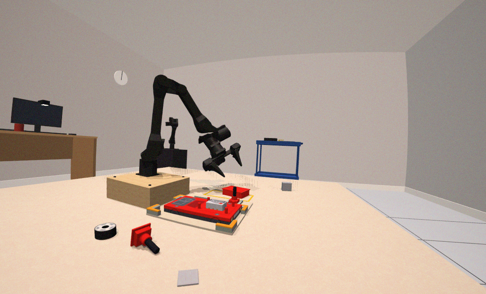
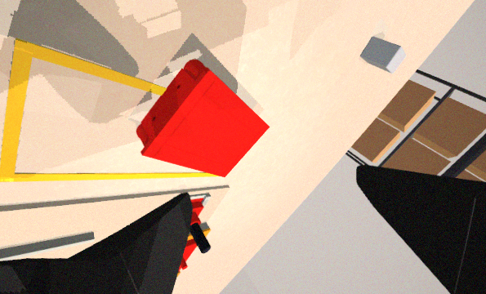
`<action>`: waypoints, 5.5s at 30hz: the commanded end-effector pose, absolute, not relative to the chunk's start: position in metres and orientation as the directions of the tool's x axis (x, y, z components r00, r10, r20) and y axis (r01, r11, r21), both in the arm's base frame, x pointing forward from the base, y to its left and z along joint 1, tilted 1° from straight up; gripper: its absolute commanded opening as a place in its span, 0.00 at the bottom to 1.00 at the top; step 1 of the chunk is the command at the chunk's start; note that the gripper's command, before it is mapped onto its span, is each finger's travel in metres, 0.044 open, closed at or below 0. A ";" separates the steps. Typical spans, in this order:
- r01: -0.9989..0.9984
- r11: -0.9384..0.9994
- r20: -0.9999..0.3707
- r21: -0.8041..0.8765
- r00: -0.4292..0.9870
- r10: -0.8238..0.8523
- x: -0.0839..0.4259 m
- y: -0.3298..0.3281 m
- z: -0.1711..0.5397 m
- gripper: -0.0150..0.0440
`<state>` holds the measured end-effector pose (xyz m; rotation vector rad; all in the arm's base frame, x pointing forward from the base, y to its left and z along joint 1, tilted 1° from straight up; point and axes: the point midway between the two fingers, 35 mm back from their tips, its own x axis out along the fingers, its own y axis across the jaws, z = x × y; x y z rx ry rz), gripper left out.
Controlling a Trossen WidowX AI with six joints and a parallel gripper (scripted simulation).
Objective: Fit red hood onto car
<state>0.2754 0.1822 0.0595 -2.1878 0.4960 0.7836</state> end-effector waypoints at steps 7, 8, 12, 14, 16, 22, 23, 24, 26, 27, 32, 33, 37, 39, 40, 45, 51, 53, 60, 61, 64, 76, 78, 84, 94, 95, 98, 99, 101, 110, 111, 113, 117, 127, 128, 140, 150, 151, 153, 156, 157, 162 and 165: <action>-0.835 0.204 -0.859 -0.512 0.500 -0.108 0.299 0.180 0.049 1.00; -0.826 0.285 -0.873 -0.486 0.477 -0.106 0.301 0.179 0.048 1.00; -0.725 0.588 -0.921 -0.357 0.378 -0.093 0.308 0.175 0.048 1.00; -0.635 0.719 -0.941 -0.284 0.328 -0.082 0.312 0.173 0.049 1.00; -0.520 0.828 -0.958 -0.212 0.279 -0.070 0.314 0.171 0.050 1.00; -0.066 0.997 -0.991 -0.034 0.134 -0.025 0.319 0.166 0.055 1.00; 0.018 1.000 -0.994 -0.014 0.110 -0.016 0.320 0.165 0.056 1.00; 0.104 0.995 -0.996 0.002 0.086 -0.006 0.321 0.164 0.058 1.00; 0.213 0.977 -0.998 0.018 0.055 0.007 0.321 0.163 0.059 1.00; 0.227 0.974 -0.999 0.020 0.051 0.008 0.322 0.163 0.060 1.00; 0.227 0.974 -0.999 0.020 0.051 0.008 0.322 0.163 0.060 1.00; 0.227 0.974 -0.999 0.020 0.051 0.008 0.322 0.163 0.060 1.00; 0.227 0.974 -0.999 0.019 0.051 0.008 0.322 0.161 0.060 1.00; 0.227 0.974 -0.999 0.019 0.051 0.008 0.322 0.161 0.060 1.00; 0.227 0.974 -0.999 0.019 0.051 0.008 0.322 0.161 0.060 1.00; 0.227 0.974 -0.999 0.019 0.051 0.008 0.323 0.161 0.058 1.00; 0.227 0.974 -0.999 0.019 0.051 0.008 0.323 0.161 0.053 1.00; 0.227 0.974 -0.999 0.019 0.051 0.008 0.323 0.161 0.051 1.00; 0.227 0.974 -0.999 0.019 0.051 0.008 0.324 0.161 0.046 1.00; 0.227 0.974 -0.999 0.019 0.051 0.008 0.324 0.161 0.045 1.00; 0.227 0.974 -0.999 0.019 0.051 0.008 0.324 0.162 0.042 1.00; 0.227 0.974 -0.999 0.019 0.051 0.008 0.324 0.162 0.033 1.00; 0.227 0.974 -0.999 0.019 0.051 0.008 0.324 0.162 0.031 1.00; 0.227 0.974 -0.999 0.019 0.051 0.008 0.324 0.162 0.027 1.00; 0.227 0.974 -0.999 0.019 0.051 0.008 0.325 0.162 0.019 1.00; 0.227 0.974 -0.999 0.019 0.051 0.008 0.325 0.163 0.018 1.00; 0.227 0.974 -0.999 0.019 0.051 0.008 0.325 0.163 0.016 1.00; 0.227 0.974 -0.999 0.019 0.051 0.008 0.325 0.163 0.015 1.00; 0.227 0.974 -0.999 0.019 0.051 0.008 0.325 0.163 0.013 1.00; 0.227 0.974 -0.999 0.019 0.051 0.008 0.325 0.163 0.006 1.00; 0.227 0.974 -0.999 0.019 0.051 0.008 0.325 0.163 0.006 1.00; 0.227 0.974 -0.999 0.019 0.051 0.008 0.325 0.163 0.006 1.00; 0.227 0.974 -0.999 0.019 0.051 0.008 0.325 0.163 0.005 1.00; 0.227 0.974 -0.999 0.019 0.051 0.008 0.325 0.163 0.001 1.00; 0.227 0.974 -0.999 0.019 0.051 0.008 0.325 0.163 0.000 1.00; 0.227 0.974 -0.999 0.019 0.051 0.008 0.325 0.163 -0.006 1.00; 0.227 0.974 -0.999 0.019 0.051 0.008 0.325 0.163 -0.011 1.00; 0.227 0.974 -0.999 0.019 0.051 0.008 0.325 0.163 -0.011 1.00; 0.227 0.974 -0.999 0.019 0.051 0.008 0.325 0.163 -0.012 1.00; 0.227 0.974 -0.999 0.019 0.051 0.008 0.325 0.163 -0.014 1.00; 0.227 0.974 -0.999 0.019 0.051 0.008 0.325 0.163 -0.014 1.00; 0.223 0.975 -0.998 0.018 0.057 0.006 0.326 0.163 -0.011 0.78; 0.223 0.975 -0.998 0.018 0.057 0.006 0.326 0.163 -0.011 0.74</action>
